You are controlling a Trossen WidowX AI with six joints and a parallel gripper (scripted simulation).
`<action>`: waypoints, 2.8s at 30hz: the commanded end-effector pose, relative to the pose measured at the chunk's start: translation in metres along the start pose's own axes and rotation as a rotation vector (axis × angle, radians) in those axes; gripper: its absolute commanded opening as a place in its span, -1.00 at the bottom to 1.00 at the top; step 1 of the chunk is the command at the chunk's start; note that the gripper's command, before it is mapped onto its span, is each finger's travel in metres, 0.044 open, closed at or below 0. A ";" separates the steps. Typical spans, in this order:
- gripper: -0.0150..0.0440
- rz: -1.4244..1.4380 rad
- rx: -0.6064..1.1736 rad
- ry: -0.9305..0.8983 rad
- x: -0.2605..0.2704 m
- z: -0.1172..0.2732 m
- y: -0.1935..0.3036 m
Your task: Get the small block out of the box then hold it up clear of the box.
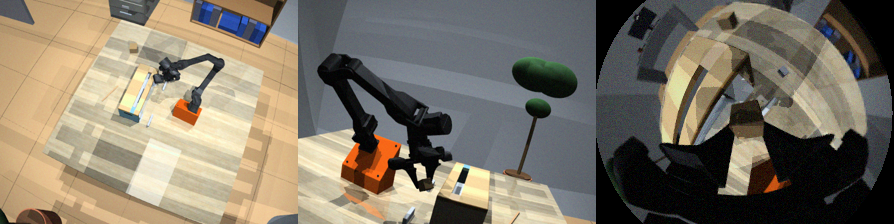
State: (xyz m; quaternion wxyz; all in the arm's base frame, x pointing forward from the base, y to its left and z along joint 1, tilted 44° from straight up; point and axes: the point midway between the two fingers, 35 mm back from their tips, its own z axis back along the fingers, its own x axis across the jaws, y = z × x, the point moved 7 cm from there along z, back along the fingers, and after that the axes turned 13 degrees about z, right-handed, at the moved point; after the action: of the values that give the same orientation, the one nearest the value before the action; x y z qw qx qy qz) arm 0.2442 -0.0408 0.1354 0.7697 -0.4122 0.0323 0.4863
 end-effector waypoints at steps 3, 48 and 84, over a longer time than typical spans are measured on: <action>-0.49 0.241 -0.006 0.013 0.001 0.006 0.002; -0.49 2.047 0.035 0.130 0.006 0.041 0.017; -0.49 3.468 0.264 0.280 0.005 0.069 0.027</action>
State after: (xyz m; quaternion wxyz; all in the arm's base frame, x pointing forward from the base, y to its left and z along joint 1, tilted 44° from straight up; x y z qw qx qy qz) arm 0.2033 0.0128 0.1595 0.5452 -0.0946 -0.4948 -0.6701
